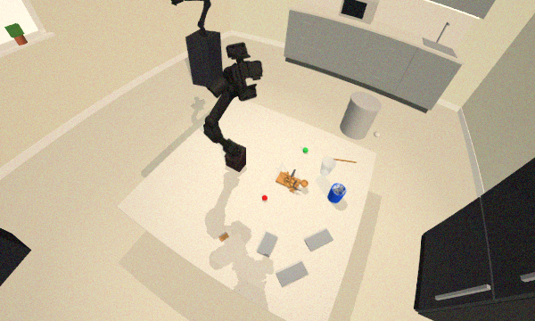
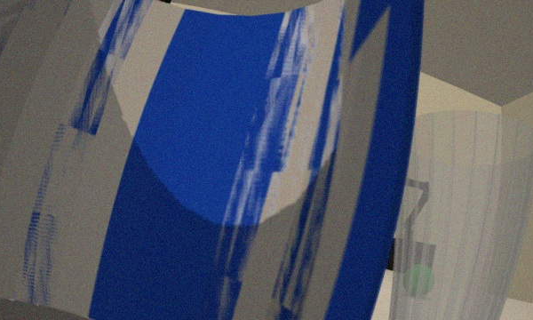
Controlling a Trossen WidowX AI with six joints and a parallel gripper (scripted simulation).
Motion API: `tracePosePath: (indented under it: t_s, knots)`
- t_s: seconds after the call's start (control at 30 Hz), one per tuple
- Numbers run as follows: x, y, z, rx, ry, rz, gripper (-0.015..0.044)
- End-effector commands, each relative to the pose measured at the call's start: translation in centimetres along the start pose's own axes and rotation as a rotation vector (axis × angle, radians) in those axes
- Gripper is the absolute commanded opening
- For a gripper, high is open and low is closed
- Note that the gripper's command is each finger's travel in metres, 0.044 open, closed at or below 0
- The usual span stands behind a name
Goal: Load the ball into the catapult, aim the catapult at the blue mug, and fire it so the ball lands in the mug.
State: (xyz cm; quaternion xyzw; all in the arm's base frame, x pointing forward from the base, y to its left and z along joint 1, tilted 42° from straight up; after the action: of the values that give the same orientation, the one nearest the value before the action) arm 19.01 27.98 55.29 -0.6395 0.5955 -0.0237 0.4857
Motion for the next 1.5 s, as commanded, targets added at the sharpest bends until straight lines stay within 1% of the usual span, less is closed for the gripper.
tracePosePath:
  t_s: [0.0,0.03,0.33,0.8,1.47]
  knots:
    - [0.0,0.0,0.1,-0.001,0.004,0.0,0.0426]
    - [0.1,-0.1,0.2,-0.003,0.016,0.002,0.044]
    - [1.4,-0.8,3.1,-0.048,0.228,0.013,0.044]
    - [3.8,-1.7,8.5,-0.173,0.665,-0.032,0.044]
    - [8.8,-1.9,16.1,-0.417,1.287,-0.158,0.044]
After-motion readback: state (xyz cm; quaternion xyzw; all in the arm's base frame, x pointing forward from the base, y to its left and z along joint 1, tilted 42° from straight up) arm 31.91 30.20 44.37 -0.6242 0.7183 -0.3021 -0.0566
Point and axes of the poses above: the point midway between the two fingers, 35 mm back from their tips, its own y axis back along the fingers, its own x axis across the jaws, z = x × y, the point moved 10 cm from there along y, back along the fingers, and after that the axes turned 4 degrees about -y, right-handed, at the moved point
